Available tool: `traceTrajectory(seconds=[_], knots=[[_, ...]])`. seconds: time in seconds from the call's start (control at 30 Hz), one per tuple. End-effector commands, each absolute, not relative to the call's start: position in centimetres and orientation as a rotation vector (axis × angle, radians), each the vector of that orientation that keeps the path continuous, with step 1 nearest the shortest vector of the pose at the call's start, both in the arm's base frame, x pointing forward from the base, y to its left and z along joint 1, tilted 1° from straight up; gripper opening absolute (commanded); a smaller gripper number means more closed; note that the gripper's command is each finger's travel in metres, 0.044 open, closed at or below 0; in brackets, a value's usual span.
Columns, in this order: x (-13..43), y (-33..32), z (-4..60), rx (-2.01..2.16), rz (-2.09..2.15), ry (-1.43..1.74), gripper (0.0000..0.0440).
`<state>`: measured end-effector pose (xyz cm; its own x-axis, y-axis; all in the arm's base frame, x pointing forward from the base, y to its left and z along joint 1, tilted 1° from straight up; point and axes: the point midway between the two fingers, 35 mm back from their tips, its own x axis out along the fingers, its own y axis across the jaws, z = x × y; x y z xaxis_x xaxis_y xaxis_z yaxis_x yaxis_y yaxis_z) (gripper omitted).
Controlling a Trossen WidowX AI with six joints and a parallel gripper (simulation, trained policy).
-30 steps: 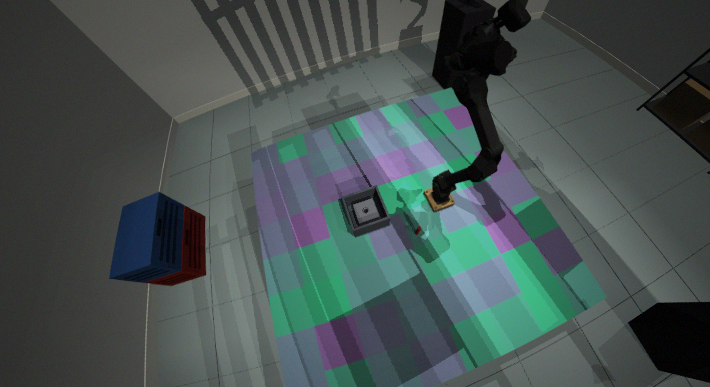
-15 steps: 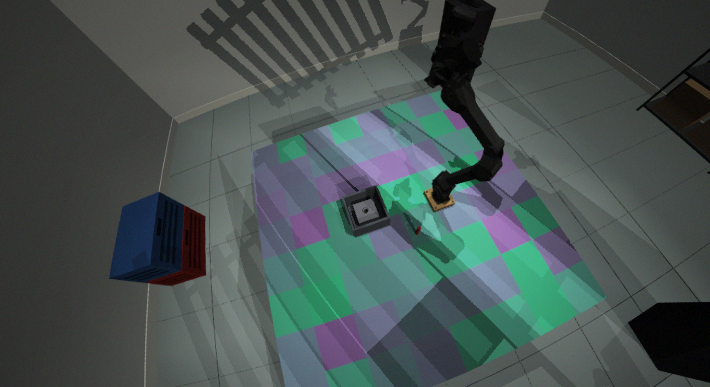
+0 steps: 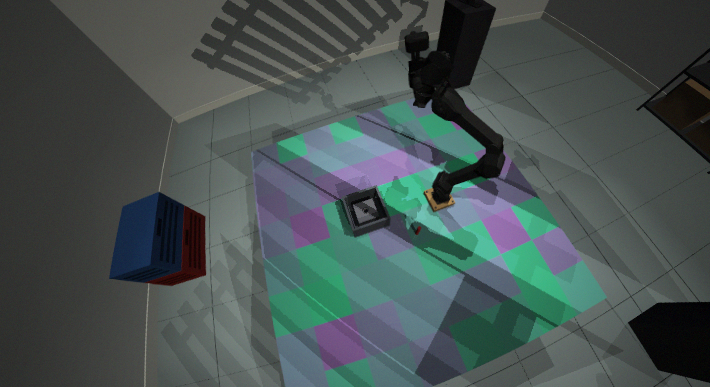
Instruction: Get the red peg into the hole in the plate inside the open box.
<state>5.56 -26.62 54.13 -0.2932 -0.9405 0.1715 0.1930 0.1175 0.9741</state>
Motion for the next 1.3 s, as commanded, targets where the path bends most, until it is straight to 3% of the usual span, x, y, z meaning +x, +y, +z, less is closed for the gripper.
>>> traceTrajectory(seconds=[0.0, 0.6, 1.27], knots=[[7.2, -26.5, 52.8, 0.835, -1.389, -1.254, 0.0440], [18.4, -23.2, 42.9, 0.964, -1.267, -0.580, 0.0440], [25.7, -12.1, 31.2, 1.006, -1.011, 0.131, 0.0440]])
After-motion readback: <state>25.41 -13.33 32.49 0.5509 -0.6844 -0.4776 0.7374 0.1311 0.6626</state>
